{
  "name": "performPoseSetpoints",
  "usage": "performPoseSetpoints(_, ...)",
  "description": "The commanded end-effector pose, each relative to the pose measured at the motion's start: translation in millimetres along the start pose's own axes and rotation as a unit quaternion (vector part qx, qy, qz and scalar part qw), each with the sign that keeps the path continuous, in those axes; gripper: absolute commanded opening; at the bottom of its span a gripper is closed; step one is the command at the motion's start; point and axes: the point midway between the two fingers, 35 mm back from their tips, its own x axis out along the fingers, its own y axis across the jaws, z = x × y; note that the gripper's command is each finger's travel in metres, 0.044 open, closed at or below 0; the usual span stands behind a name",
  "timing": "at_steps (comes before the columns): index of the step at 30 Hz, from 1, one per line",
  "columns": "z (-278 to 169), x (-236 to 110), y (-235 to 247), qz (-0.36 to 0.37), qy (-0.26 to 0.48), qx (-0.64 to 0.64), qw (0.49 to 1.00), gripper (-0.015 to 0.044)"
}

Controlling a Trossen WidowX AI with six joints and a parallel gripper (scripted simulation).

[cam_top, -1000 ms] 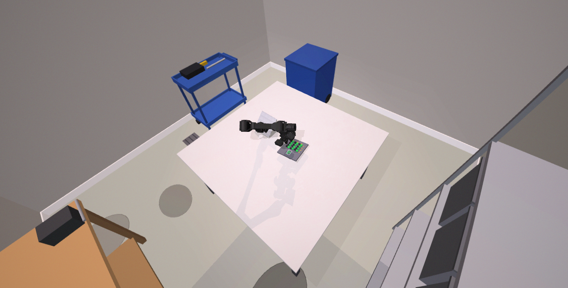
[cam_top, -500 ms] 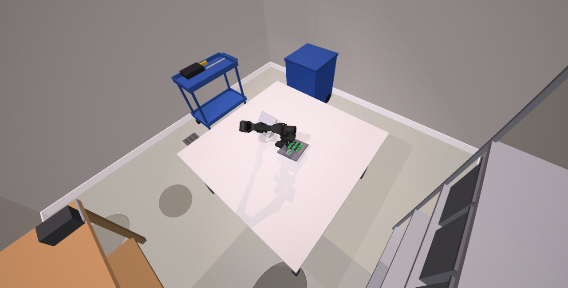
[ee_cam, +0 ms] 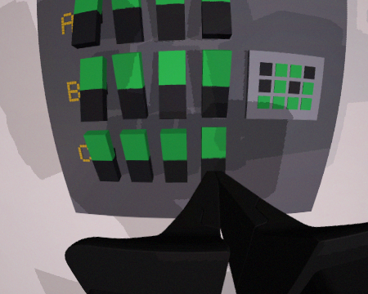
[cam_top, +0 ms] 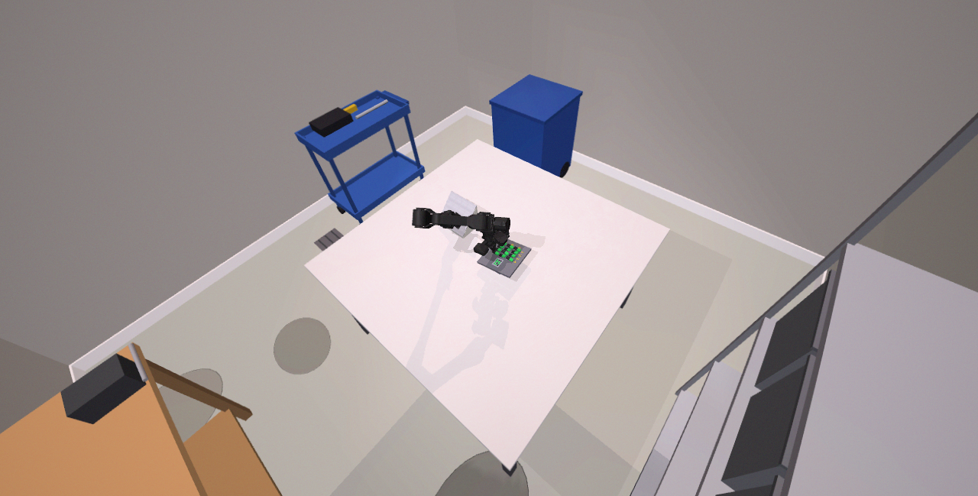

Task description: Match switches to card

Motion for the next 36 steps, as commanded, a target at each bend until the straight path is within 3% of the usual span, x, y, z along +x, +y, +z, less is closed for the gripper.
performPoseSetpoints(1, 0.1, 0.5, -0.2, -0.002, 0.000, -0.003, 1.000, 0.0000)
performPoseSetpoints(36, 0.0, 4.6, -0.3, -0.002, 0.000, -0.003, 1.000, 0.0000)
